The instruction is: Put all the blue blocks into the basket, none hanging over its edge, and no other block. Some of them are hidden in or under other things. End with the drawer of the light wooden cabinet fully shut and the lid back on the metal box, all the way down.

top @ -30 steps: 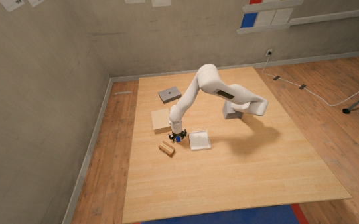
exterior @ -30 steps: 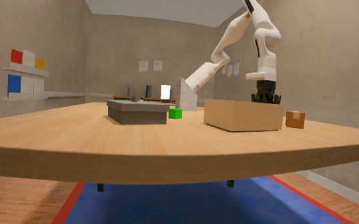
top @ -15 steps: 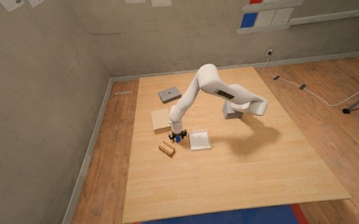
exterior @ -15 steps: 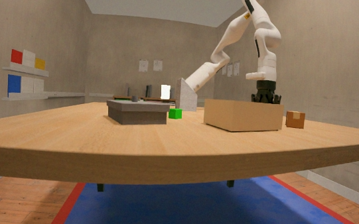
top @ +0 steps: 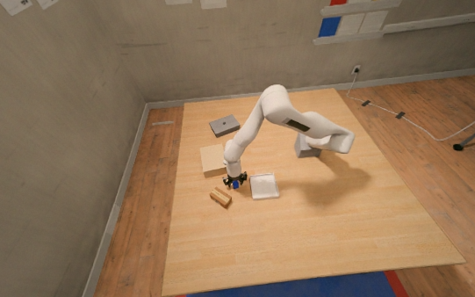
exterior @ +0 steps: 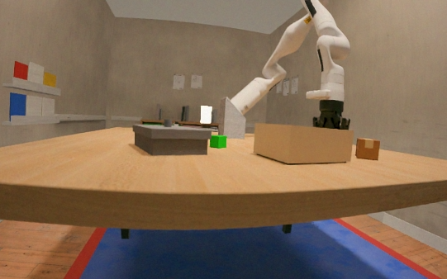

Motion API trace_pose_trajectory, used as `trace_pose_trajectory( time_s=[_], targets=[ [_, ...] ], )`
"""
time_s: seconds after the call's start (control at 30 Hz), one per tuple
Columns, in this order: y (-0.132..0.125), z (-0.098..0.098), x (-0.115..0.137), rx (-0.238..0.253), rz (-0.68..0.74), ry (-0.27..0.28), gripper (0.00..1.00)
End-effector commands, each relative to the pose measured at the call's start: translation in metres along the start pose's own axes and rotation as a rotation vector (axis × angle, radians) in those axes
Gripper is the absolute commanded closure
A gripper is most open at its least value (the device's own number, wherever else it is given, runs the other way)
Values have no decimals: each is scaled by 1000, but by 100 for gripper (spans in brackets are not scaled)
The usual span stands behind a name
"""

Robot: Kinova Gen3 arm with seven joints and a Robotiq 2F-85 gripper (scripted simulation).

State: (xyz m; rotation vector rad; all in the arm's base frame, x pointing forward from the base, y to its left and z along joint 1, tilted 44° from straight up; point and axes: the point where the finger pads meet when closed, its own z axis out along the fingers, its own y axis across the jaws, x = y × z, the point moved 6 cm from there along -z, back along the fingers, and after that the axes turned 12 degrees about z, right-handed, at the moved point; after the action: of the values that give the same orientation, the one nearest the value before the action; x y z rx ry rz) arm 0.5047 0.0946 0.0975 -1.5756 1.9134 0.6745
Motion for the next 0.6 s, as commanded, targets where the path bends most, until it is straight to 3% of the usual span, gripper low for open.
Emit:
trace_pose_trajectory(
  time_s=[0.0, 0.2, 0.23, 0.57],
  targets=[
    [-1, -1, 0, 2, 0, 0, 31],
    [-1, -1, 0, 2, 0, 0, 31],
    [-1, -1, 0, 2, 0, 0, 90],
    [-1, -1, 0, 2, 0, 0, 90]
  ],
)
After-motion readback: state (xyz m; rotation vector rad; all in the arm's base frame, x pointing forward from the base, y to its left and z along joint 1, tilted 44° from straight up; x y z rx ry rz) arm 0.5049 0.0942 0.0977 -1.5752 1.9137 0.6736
